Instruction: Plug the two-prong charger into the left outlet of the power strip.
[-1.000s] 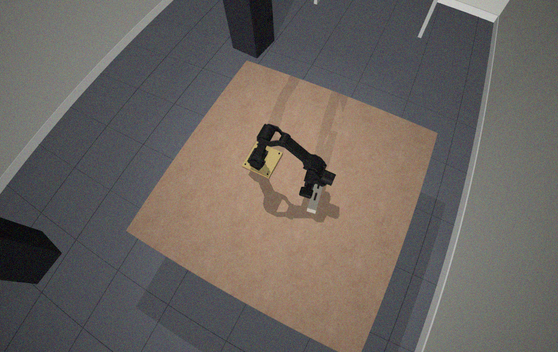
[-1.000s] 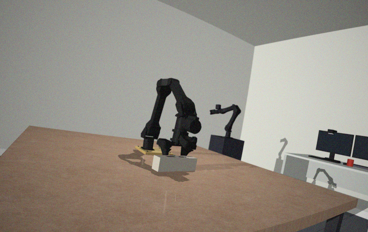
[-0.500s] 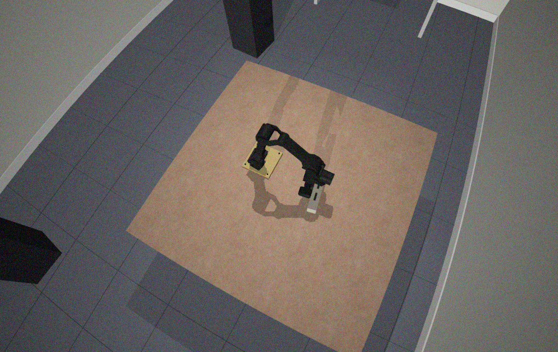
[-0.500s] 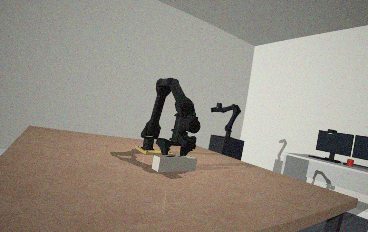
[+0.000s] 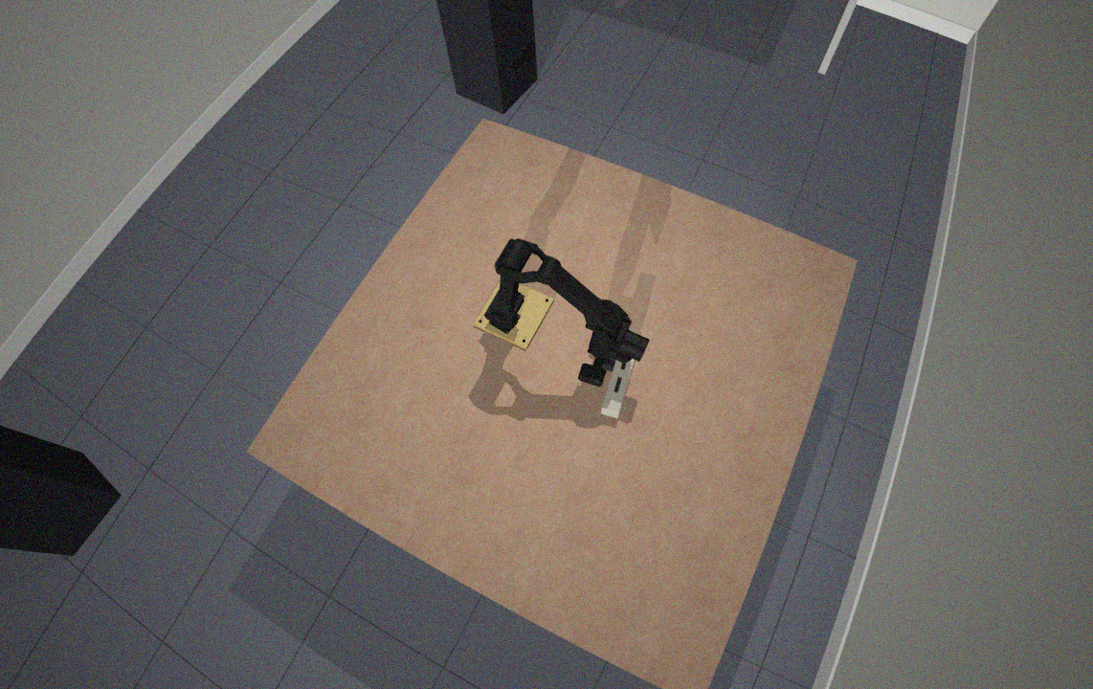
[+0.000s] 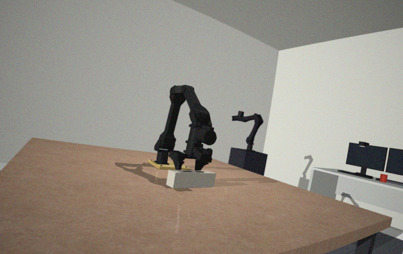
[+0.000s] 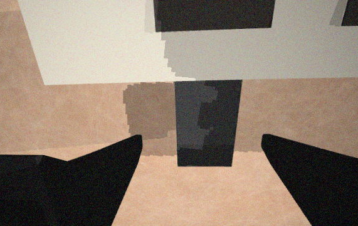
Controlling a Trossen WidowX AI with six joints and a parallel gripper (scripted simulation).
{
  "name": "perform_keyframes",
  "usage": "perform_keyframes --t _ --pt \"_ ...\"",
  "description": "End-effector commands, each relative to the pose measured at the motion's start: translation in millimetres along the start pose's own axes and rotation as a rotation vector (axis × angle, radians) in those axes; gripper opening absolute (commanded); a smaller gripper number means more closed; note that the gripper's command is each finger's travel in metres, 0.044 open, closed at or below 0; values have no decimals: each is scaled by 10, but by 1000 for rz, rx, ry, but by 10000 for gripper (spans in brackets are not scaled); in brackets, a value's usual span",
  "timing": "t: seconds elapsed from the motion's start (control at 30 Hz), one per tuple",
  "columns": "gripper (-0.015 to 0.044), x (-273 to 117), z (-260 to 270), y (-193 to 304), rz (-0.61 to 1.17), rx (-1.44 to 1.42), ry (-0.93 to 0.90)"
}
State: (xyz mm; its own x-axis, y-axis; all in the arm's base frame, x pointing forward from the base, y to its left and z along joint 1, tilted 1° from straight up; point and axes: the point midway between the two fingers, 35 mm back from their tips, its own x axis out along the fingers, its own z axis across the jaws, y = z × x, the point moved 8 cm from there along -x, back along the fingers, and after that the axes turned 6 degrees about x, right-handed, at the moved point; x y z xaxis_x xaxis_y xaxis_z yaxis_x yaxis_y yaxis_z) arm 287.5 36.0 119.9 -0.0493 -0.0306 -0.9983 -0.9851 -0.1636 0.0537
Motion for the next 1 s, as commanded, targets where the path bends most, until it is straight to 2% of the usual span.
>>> perform_keyframes --t 0.0,0.97 --pt "440 -3 -6 65 -3 -5 -2" --pt "440 37 -44 414 0 -5 -2"
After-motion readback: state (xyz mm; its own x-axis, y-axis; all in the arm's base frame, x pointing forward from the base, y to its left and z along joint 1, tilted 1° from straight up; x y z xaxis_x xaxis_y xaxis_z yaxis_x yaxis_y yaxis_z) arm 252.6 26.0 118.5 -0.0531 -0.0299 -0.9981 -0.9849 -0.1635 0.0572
